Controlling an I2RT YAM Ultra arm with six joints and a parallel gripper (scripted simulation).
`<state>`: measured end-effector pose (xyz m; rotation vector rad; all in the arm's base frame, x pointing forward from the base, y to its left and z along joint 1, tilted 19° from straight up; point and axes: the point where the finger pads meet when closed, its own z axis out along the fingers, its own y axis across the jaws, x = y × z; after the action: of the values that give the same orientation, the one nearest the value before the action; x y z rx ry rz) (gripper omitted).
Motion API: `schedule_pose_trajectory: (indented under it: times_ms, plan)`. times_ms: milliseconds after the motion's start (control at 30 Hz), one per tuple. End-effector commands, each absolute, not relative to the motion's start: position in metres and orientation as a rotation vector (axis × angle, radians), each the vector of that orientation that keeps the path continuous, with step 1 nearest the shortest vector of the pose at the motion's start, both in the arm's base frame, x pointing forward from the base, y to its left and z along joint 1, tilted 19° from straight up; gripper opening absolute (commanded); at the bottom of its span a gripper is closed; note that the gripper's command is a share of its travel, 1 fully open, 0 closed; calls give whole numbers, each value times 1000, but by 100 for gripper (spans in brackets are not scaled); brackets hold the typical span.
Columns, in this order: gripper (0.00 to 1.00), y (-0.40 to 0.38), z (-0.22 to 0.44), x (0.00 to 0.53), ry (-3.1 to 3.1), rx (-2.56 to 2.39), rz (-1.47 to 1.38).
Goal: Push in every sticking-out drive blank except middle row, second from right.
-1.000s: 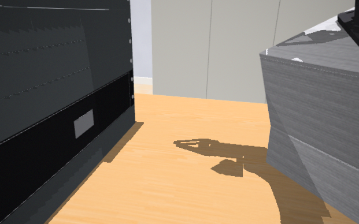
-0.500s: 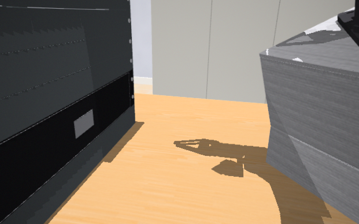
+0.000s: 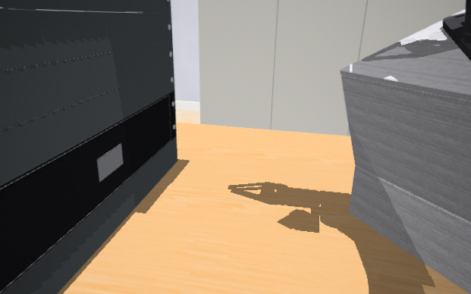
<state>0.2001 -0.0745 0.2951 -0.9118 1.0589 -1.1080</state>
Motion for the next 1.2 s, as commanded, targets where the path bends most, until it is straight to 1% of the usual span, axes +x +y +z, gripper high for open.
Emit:
schedule_pose_trajectory:
  times_ms: [0,200,833,1167]
  plan:
    - [100,-74,295,198,1058,-902,-1127]
    - [100,-69,307,200,1028,-926,-1135]
    - [100,-59,314,207,1027,-923,-1136]
    - [100,-43,326,219,1026,-917,-1135]
